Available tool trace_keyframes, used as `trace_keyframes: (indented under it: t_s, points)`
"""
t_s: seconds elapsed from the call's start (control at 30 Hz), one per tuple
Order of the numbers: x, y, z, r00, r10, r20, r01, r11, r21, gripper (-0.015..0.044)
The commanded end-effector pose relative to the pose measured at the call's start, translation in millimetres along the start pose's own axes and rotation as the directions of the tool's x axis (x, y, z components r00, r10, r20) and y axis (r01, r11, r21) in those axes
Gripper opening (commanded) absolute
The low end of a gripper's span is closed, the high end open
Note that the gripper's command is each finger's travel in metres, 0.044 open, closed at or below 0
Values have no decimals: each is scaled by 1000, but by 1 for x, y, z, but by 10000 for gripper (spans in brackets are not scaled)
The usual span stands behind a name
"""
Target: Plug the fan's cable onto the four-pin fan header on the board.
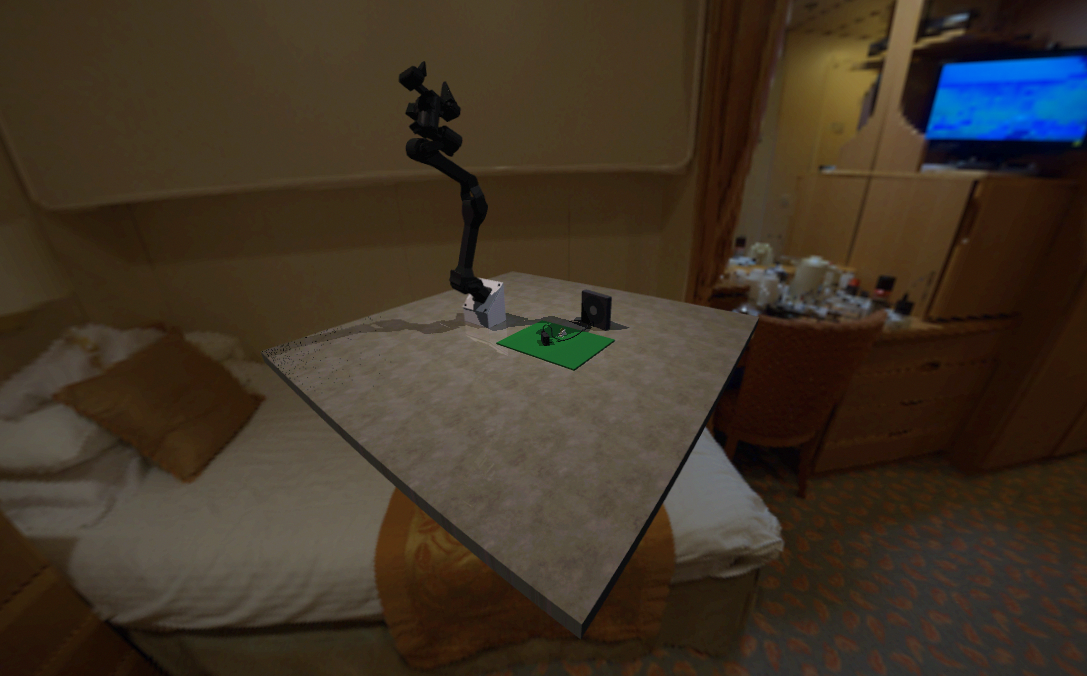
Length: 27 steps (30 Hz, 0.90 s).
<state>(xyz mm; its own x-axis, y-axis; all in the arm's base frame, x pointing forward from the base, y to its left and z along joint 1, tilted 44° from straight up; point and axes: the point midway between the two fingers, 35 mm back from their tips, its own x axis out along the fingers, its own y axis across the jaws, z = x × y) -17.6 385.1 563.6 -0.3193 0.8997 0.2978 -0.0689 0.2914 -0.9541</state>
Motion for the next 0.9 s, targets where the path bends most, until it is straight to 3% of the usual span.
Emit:
trace_keyframes:
  t_s: [0.0,0.17,0.47,0.67,0.87]
  points:
    - [0,0,0,1000,0,0,0,1000,0,426]
    - [-4,-8,7,1000,-24,9,24,1000,4,440]
    - [-52,-97,88,931,-310,190,344,921,-184,440]
    - [-112,-160,137,788,-526,321,611,733,-299,440]
    - [-192,-213,169,572,-707,415,816,442,-372,440]
